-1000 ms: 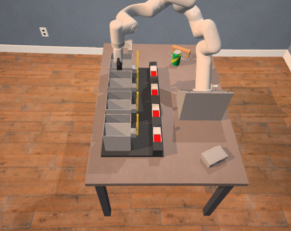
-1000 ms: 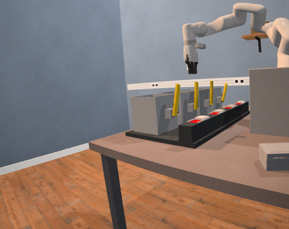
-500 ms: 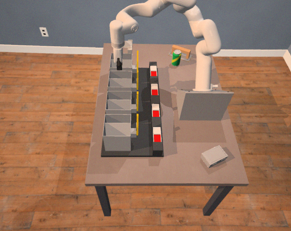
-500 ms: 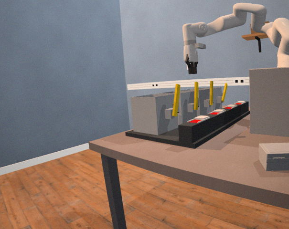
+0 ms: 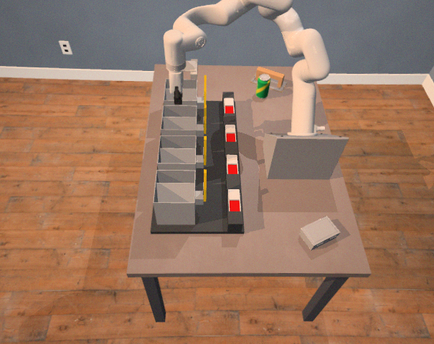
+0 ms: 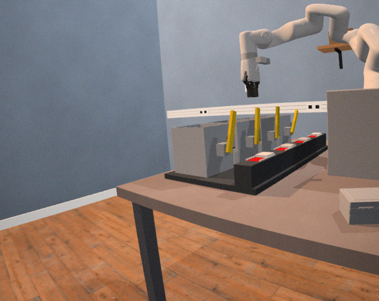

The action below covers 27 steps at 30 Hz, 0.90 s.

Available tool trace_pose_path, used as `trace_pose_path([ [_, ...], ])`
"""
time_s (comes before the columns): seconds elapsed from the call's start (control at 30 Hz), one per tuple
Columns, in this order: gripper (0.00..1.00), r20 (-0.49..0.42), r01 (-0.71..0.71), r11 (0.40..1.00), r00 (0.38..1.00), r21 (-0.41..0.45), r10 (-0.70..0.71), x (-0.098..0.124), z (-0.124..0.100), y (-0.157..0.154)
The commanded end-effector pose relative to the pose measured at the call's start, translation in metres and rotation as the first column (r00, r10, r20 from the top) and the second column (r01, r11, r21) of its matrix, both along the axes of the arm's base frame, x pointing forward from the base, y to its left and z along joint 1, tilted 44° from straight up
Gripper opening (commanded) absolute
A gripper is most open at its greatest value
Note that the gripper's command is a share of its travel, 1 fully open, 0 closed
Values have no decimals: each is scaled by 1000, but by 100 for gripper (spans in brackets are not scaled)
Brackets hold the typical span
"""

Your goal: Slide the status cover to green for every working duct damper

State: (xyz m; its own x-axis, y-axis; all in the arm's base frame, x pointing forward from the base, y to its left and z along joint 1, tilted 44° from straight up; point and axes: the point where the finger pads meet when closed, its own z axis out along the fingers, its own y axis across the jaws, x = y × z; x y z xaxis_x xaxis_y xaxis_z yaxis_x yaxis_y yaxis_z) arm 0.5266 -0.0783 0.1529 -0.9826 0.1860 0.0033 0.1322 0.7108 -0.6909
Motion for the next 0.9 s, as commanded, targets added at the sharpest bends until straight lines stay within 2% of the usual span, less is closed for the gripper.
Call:
trace_pose_path([
  [0.0, 39, 4, -2, 1000, 1000, 1, 2, 1, 1, 1],
  [0.1, 39, 7, -1, 1000, 1000, 16, 1, -10, 2, 0],
  [0.2, 39, 16, 0, 998, 1000, 69, -1, -49, 2, -5],
  [0.27, 39, 20, -2, 996, 1000, 88, 0, -63, 3, -7],
  [0.33, 39, 20, -2, 996, 1000, 88, 0, -63, 3, -7],
  [0.4, 39, 27, -3, 992, 1000, 129, 0, -95, 4, -11],
  [0.5, 39, 32, -4, 988, 999, 153, -1, -114, 4, -14],
  [0.87, 39, 33, -4, 988, 999, 158, -1, -117, 4, -14],
])
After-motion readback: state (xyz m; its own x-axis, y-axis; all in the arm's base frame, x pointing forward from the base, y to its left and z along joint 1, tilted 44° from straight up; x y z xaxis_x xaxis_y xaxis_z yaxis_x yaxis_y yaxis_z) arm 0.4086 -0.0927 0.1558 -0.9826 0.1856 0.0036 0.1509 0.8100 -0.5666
